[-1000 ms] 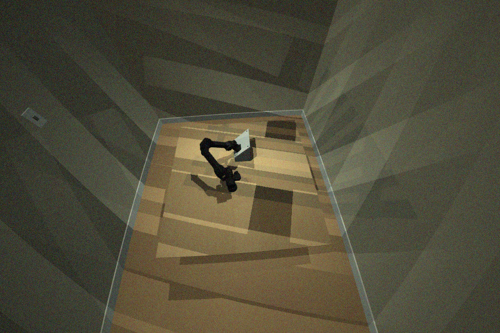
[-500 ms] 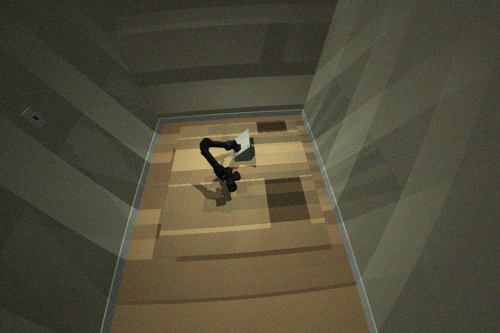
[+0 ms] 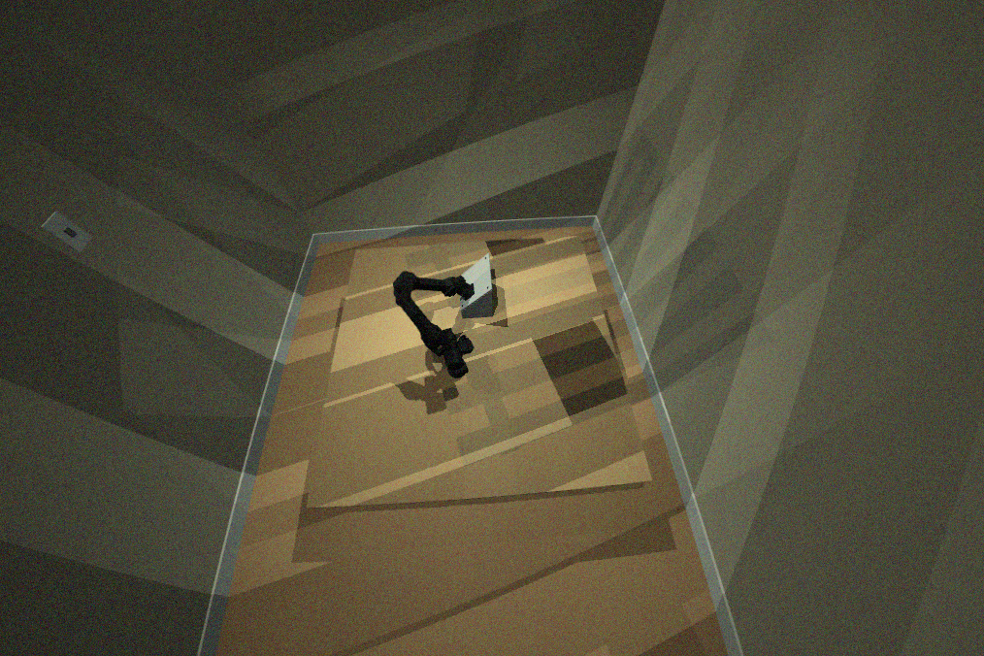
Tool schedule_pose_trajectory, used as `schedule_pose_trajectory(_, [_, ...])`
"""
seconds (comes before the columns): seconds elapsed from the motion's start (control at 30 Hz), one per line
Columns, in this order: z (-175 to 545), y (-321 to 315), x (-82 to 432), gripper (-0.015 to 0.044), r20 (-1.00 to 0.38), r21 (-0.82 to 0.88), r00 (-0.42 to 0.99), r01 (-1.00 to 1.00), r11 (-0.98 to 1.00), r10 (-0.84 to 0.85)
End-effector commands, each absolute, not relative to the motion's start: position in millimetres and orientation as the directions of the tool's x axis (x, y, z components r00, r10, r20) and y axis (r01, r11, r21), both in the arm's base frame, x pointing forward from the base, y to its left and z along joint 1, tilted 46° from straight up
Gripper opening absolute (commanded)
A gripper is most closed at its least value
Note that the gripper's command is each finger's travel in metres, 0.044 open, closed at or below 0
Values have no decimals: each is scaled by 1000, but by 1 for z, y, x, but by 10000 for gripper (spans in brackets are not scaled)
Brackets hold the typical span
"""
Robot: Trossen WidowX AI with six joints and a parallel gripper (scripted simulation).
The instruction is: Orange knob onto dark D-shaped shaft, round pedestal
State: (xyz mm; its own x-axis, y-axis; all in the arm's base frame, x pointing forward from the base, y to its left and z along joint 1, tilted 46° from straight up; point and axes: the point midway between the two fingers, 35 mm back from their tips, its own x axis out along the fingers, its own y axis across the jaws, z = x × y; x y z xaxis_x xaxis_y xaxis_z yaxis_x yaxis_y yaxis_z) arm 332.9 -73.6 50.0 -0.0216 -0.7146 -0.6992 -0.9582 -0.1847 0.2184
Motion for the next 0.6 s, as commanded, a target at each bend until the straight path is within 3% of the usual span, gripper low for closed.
schedule_pose_trajectory(0.0, [48,-74,333,0,-700,265,-21,-936,-233,-713])
schedule_pose_trajectory(0.57, [48,-76,332,0,-700,265,-21,-936,-233,-714])
